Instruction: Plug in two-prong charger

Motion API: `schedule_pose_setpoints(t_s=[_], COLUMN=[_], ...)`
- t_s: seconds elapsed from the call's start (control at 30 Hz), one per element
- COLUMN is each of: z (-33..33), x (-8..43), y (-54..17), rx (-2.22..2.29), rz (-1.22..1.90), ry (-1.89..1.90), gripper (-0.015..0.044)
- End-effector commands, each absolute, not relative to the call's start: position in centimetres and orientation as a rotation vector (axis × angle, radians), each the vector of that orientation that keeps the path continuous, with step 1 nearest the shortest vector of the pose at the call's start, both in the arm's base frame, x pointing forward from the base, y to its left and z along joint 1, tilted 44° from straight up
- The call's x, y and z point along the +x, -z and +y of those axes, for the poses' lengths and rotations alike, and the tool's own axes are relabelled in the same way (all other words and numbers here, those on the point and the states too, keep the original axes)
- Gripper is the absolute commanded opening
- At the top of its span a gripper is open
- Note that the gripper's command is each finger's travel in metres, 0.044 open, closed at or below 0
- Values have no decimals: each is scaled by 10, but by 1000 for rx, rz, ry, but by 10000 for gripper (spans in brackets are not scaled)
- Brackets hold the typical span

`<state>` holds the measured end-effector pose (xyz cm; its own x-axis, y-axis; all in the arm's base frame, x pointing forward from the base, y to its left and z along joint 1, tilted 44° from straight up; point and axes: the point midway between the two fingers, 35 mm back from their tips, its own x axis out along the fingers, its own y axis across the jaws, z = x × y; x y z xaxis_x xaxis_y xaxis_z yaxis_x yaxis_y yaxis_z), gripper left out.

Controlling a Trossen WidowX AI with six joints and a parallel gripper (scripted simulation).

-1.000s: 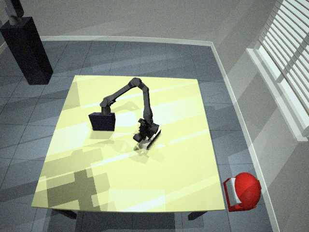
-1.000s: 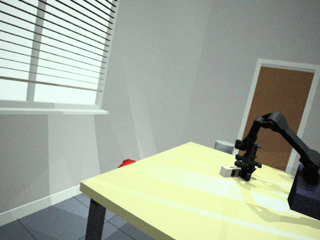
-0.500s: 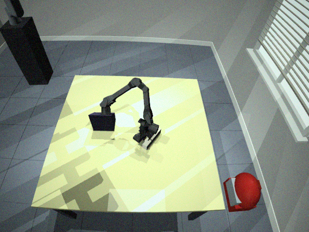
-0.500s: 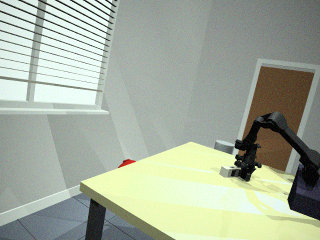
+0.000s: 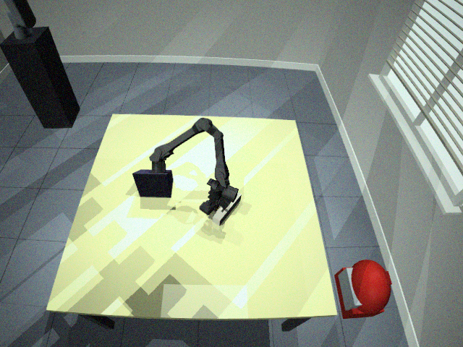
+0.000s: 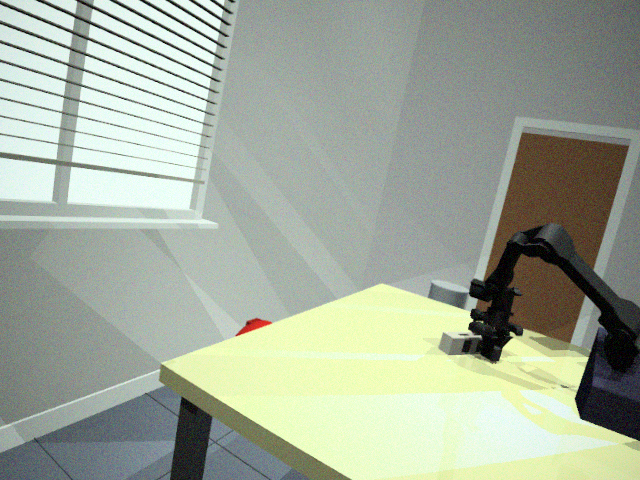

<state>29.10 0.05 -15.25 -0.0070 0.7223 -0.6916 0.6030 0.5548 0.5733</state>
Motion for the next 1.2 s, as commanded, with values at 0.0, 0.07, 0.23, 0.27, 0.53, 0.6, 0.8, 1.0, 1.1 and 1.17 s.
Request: schedule_pose_setpoints(t_s=[0.0,0.07,0.23,0.27,0.53,0.6,0.8,1.0,1.1,1.17], z=[-1,-2,-1,-1,-1,-1,-2,-3,-3,-3], x=[293,293,293,292,292,293,294,295,296,296], y=[153,153,153,152,152,153,154,154,154,154], rx=[1117,1117,1117,1117,1117,1117,1117,1117,1117,1117], rz=[1687,1687,1687,1687,1687,1687,1687,1687,1687,1687], ry=[-138,-138,-138,-138,-138,-138,-138,-138,-138,-138], gripper=[0,0,0,0,0,0,0,0,0,0])
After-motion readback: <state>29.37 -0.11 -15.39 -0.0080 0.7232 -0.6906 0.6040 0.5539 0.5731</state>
